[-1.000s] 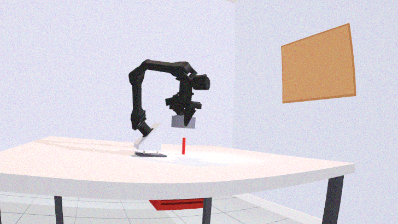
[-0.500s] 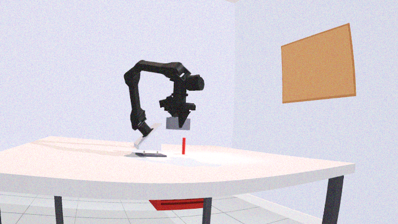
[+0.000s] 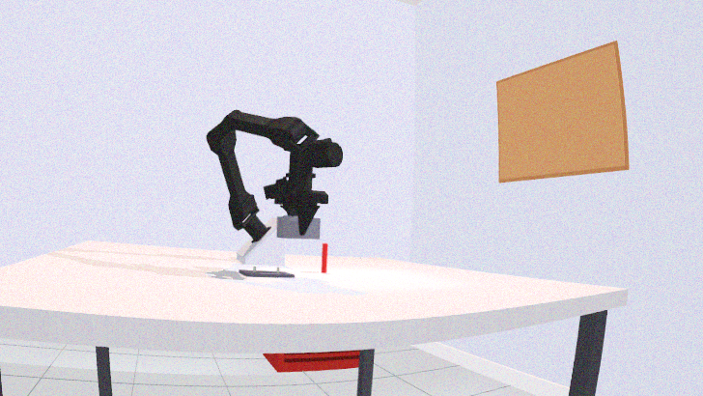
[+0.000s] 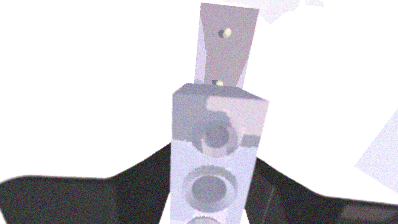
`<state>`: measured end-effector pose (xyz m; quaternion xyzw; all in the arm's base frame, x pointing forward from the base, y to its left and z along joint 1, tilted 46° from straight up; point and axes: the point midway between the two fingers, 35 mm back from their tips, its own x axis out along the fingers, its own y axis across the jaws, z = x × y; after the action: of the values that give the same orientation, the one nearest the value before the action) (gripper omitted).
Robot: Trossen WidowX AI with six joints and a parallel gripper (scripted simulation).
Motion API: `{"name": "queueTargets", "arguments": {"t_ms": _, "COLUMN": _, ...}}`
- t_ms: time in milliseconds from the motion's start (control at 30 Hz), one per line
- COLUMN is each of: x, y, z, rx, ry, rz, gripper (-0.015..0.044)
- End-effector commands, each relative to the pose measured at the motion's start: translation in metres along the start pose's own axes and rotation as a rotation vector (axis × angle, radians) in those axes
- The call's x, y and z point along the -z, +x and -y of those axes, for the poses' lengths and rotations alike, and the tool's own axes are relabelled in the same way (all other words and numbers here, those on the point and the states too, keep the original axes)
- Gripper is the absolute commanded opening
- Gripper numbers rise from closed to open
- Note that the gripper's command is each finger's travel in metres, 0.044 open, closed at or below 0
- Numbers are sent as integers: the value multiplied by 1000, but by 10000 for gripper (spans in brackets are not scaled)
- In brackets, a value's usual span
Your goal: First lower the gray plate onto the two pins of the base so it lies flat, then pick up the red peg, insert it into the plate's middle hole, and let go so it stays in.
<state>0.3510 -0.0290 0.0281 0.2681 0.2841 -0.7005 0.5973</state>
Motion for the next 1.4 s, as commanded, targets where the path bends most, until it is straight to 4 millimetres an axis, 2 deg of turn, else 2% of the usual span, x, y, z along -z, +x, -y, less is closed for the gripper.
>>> {"name": "queueTargets", "arguments": {"t_ms": 0, "x": -13, "y": 4, "z": 1, "rx": -7, "ry": 1, "rz": 4, "gripper": 0}}
{"name": "queueTargets", "arguments": {"t_ms": 700, "x": -70, "y": 38, "z": 17, "rx": -2, "ry": 17, "rz": 23, "gripper": 0}}
{"name": "queueTargets", "arguments": {"t_ms": 1367, "x": -72, "y": 39, "z": 18, "rx": -1, "ry": 18, "rz": 24, "gripper": 0}}
